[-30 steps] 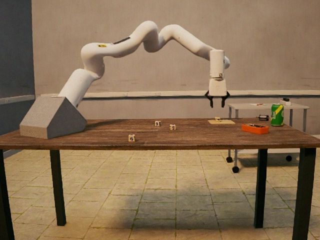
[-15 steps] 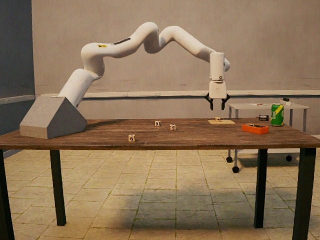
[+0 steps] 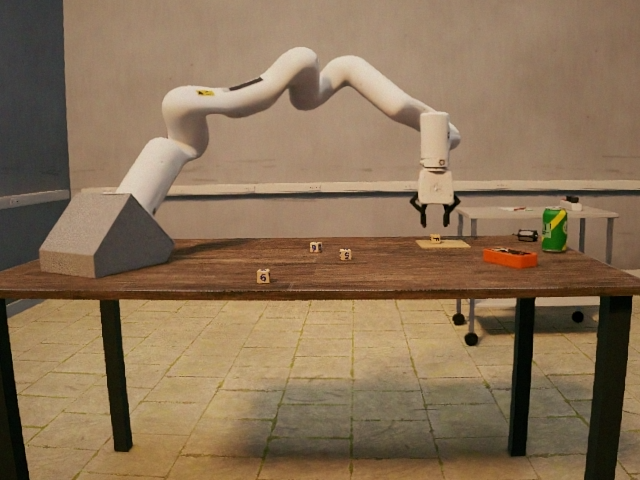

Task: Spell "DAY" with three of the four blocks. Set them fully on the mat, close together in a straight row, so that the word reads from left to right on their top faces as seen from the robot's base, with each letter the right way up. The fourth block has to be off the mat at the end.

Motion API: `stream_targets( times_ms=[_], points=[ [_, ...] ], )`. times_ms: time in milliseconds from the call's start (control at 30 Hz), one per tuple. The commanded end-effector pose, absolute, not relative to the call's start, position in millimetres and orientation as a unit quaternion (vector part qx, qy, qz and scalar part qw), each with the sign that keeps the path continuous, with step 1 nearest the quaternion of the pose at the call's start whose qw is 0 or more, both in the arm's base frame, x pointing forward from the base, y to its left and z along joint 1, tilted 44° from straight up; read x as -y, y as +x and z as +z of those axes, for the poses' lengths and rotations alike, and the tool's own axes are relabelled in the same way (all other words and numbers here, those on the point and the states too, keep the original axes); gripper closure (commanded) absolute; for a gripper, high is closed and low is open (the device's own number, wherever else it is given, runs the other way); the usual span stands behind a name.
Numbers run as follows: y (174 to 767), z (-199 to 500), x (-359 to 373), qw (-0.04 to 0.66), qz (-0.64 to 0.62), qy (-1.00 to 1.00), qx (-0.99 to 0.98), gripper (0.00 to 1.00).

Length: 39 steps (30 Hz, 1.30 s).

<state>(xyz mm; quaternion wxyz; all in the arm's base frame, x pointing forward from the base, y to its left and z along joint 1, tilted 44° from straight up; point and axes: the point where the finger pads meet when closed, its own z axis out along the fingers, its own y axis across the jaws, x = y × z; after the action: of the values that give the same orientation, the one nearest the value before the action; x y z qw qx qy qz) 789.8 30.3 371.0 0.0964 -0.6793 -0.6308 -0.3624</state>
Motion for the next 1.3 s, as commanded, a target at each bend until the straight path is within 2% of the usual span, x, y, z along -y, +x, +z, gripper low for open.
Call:
stream_targets(
  times_ms=[0,1267],
  points=[
    [792.8,367.8,-33.4,0.096,-0.363,-0.679,0.631,0.36],
    [796.0,362.1,-38.1,0.096,-0.363,-0.679,0.631,0.36]
  ],
)
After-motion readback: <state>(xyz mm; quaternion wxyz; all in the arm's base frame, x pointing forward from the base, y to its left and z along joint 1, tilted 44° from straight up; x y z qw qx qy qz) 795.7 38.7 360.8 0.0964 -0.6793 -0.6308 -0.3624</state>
